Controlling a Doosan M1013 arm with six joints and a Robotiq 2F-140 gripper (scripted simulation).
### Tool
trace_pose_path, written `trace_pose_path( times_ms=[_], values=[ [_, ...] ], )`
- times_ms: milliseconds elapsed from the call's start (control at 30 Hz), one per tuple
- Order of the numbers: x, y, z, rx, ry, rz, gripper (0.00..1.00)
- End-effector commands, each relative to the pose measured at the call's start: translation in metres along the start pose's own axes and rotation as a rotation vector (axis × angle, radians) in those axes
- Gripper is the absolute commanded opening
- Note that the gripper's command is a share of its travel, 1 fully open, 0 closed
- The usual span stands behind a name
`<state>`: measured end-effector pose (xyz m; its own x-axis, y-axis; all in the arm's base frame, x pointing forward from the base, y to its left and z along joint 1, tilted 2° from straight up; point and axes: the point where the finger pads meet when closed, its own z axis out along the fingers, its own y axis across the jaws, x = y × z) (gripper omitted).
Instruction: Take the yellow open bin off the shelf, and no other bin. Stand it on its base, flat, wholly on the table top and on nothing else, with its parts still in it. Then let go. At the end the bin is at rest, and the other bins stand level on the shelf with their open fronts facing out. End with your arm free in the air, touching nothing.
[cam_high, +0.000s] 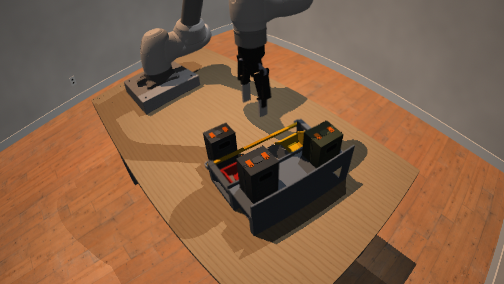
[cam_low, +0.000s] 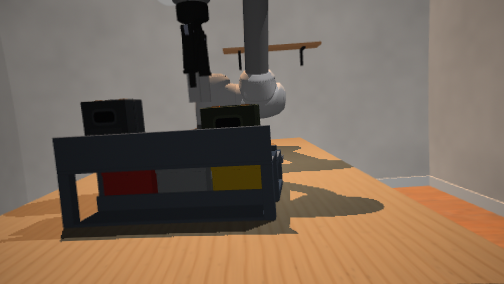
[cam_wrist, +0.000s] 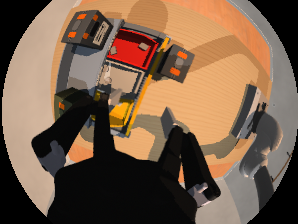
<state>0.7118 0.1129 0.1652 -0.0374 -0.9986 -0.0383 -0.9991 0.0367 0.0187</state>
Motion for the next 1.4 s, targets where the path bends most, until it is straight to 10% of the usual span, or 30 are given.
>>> trace_pose_path(
  times_ms=[0, 1367],
  values=[
    [-0.0001, -0.0001, -0.005, 0.0, 0.0, 0.0, 0.57],
    [-0.0001, -0.0002, -0.0145, 0.0, 0.0, 0.0, 0.57]
  ],
)
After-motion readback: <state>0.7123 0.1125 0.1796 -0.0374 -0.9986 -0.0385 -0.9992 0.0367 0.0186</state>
